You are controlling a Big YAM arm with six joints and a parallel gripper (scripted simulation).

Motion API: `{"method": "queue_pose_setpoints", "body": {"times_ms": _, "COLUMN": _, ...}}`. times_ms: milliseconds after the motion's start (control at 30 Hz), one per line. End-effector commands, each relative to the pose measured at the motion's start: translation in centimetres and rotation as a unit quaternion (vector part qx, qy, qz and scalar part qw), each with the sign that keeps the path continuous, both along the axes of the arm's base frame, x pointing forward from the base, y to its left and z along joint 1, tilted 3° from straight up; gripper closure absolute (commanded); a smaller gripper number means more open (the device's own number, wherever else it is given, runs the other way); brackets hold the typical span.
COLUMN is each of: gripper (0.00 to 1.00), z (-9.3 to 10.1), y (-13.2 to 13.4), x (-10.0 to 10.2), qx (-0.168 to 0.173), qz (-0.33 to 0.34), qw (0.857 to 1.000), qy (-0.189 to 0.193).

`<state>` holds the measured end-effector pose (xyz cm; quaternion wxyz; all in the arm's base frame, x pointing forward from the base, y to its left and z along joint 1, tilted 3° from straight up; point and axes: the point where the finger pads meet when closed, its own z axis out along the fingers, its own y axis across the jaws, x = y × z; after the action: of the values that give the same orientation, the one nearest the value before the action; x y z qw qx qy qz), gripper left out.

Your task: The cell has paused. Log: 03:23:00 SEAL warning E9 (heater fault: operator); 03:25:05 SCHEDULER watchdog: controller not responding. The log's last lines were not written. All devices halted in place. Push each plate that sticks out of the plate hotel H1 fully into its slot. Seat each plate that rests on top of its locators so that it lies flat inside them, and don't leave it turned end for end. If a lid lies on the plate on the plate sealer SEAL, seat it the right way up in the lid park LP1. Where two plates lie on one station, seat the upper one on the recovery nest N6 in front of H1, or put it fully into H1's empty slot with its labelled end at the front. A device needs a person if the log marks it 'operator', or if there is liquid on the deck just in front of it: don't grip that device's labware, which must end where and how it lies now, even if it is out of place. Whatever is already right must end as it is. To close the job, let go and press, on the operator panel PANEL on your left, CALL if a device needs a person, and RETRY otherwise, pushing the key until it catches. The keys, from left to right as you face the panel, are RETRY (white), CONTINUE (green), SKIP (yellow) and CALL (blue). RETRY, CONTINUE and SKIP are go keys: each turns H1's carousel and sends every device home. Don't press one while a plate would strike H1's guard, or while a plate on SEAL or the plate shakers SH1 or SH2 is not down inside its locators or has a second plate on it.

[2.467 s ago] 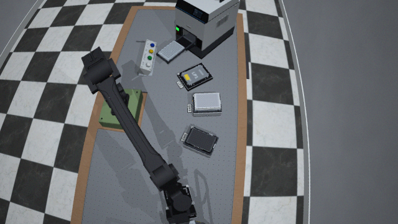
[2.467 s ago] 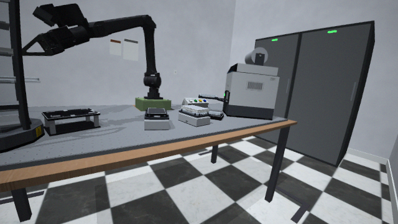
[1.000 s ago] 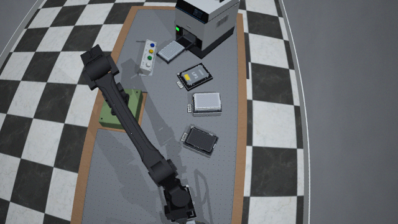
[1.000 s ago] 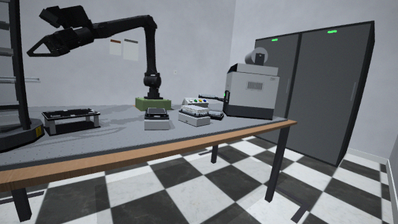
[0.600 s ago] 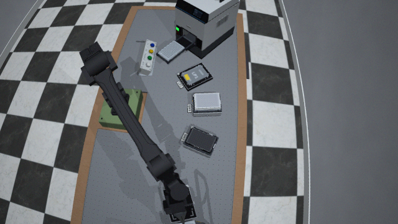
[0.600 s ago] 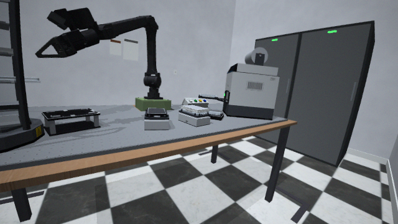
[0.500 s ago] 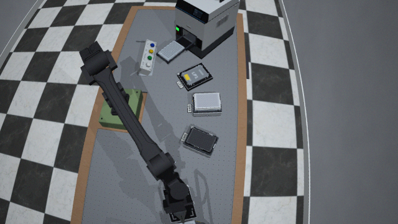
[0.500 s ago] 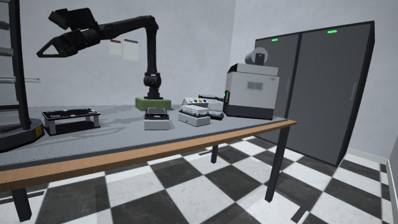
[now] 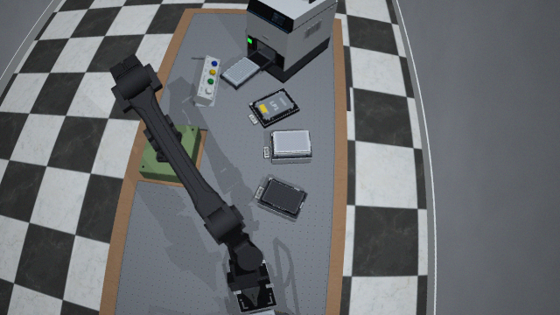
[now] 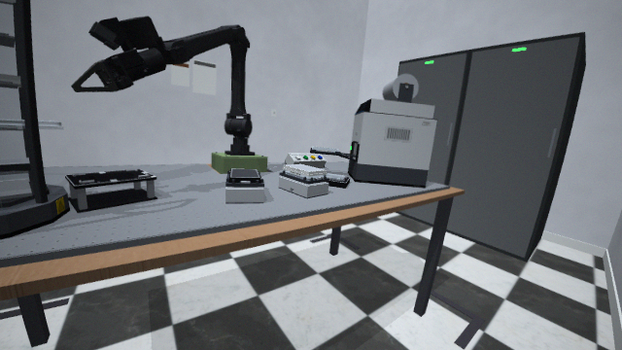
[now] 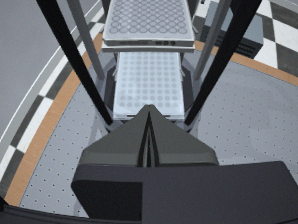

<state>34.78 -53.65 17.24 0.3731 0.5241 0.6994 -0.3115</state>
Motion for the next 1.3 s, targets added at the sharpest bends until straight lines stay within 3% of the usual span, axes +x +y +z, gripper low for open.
{"method": "queue_pose_setpoints", "body": {"times_ms": 0, "gripper": 1.0, "z": 2.1, "y": 0.5, "x": 0.7, "qx": -0.021, "qz": 0.002, "qw": 1.0, "qy": -0.021}}
{"method": "queue_pose_setpoints", "body": {"times_ms": 1267, "gripper": 1.0, "z": 1.9, "y": 6.0, "x": -0.8, "qx": -0.019, "qz": 0.002, "qw": 1.0, "qy": -0.022}}
